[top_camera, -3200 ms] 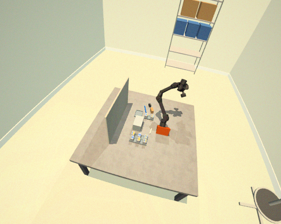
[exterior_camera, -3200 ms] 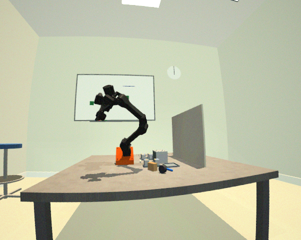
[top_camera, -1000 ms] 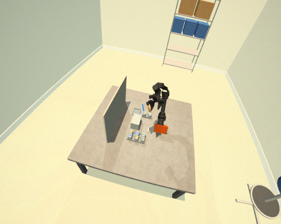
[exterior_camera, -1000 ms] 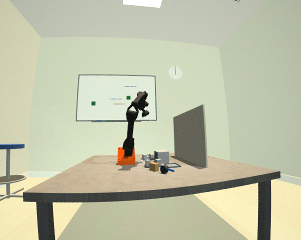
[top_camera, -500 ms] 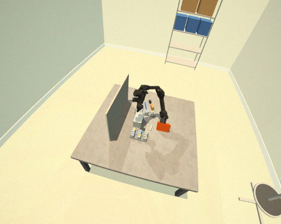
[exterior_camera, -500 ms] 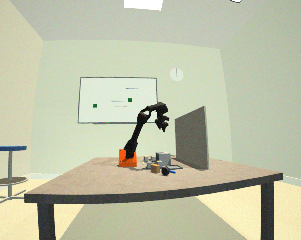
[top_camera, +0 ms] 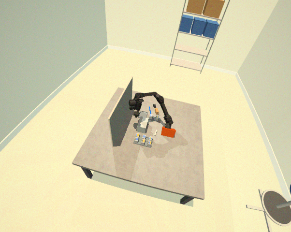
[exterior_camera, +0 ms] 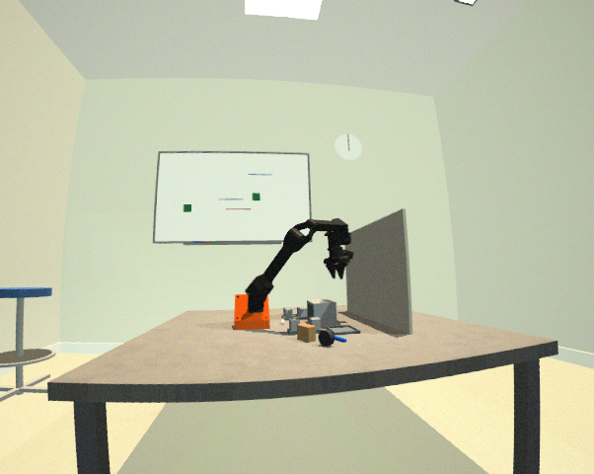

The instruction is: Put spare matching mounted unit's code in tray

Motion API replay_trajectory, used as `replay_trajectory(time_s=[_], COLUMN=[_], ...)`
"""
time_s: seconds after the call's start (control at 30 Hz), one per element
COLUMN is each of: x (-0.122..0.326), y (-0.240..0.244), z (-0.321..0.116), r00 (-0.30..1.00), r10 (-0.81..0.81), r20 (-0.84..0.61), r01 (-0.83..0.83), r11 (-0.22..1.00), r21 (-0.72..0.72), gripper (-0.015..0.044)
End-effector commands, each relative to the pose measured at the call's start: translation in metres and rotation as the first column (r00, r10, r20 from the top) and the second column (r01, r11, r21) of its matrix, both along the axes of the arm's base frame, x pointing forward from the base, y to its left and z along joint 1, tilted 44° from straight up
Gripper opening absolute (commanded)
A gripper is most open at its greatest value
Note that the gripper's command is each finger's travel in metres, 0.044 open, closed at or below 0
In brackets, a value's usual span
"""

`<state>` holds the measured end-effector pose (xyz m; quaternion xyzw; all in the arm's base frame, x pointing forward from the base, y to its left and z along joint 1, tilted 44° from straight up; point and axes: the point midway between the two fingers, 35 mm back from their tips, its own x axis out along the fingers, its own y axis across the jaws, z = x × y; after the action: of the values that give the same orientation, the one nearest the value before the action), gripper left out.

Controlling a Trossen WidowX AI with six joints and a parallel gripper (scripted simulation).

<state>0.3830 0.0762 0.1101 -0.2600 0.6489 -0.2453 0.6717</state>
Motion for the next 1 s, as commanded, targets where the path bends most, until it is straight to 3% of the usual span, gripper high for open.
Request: replay_trajectory(time_s=[0.0,0.33,0.43,0.57,0.77,0.83,0.97], x=[0.0,0.0,-0.004,-0.018,-0.05,-0.054,-0.054], y=[0.0,0.001,0.018,0.046,0.076,0.079,0.079], z=[0.001,-0.001,-0.029,-0.077,-0.145,-0.152,-0.152], r00=[1.0,1.0,0.958,0.724,0.133,0.06,0.06], r10=[0.006,0.019,0.206,0.491,0.702,0.707,0.707], r20=[-0.001,-0.015,-0.199,-0.484,-0.7,-0.705,-0.705], r01=[-0.006,-0.019,-0.208,-0.5,-0.716,-0.722,-0.722], r11=[1.0,1.0,0.978,0.858,0.556,0.519,0.519], r21=[-0.007,-0.007,0.01,0.123,0.421,0.458,0.458], gripper=[0.044,0.044,0.044,0.044,0.044,0.044,0.044])
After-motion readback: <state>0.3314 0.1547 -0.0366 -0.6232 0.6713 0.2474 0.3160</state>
